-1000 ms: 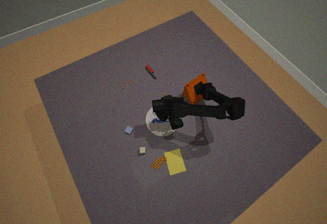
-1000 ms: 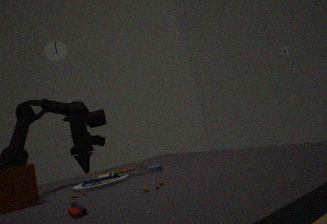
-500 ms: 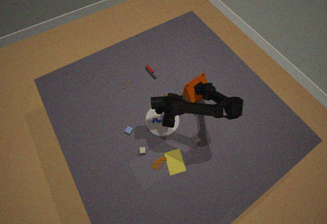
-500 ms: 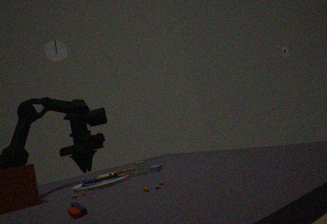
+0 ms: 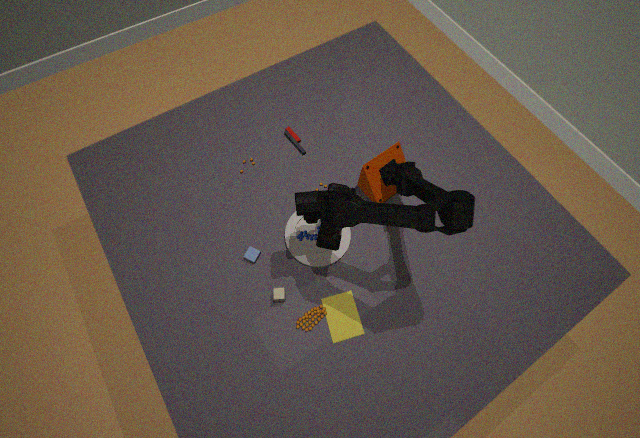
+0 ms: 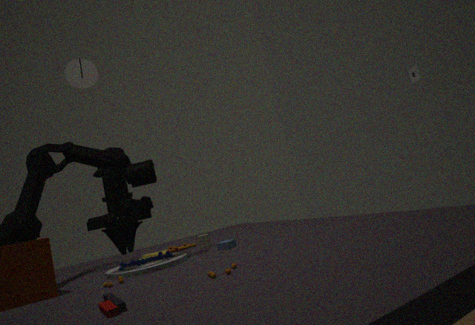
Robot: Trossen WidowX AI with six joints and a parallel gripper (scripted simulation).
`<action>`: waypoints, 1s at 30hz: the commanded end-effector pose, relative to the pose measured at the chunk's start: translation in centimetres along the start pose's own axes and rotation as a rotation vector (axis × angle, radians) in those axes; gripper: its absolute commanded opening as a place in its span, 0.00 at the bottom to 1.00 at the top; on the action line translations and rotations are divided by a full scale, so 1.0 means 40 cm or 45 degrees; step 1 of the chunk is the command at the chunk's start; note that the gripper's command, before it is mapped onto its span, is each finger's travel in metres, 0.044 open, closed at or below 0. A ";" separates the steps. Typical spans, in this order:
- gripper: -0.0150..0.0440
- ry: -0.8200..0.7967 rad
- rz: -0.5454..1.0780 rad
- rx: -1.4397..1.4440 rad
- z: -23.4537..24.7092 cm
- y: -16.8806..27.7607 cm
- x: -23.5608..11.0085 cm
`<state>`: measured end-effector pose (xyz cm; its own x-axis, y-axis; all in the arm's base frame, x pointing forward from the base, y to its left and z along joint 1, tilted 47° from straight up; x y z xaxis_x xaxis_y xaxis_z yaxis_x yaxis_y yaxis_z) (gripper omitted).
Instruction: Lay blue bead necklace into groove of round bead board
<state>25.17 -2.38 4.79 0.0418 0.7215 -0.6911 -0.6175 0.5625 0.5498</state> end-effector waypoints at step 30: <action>0.25 0.000 0.004 0.004 0.000 0.002 0.072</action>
<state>25.22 -0.24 2.81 0.0395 0.7234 -0.6893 -0.6141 0.5618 0.5543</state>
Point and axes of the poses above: the point midway between the two fingers, 35 mm back from their tips, its own x axis out along the fingers, its own z axis across the jaws, y = z × x, the point moved 3 cm from there along -x, back along the fingers, and after that the axes turned 2 degrees about x, right-handed, at the moved point
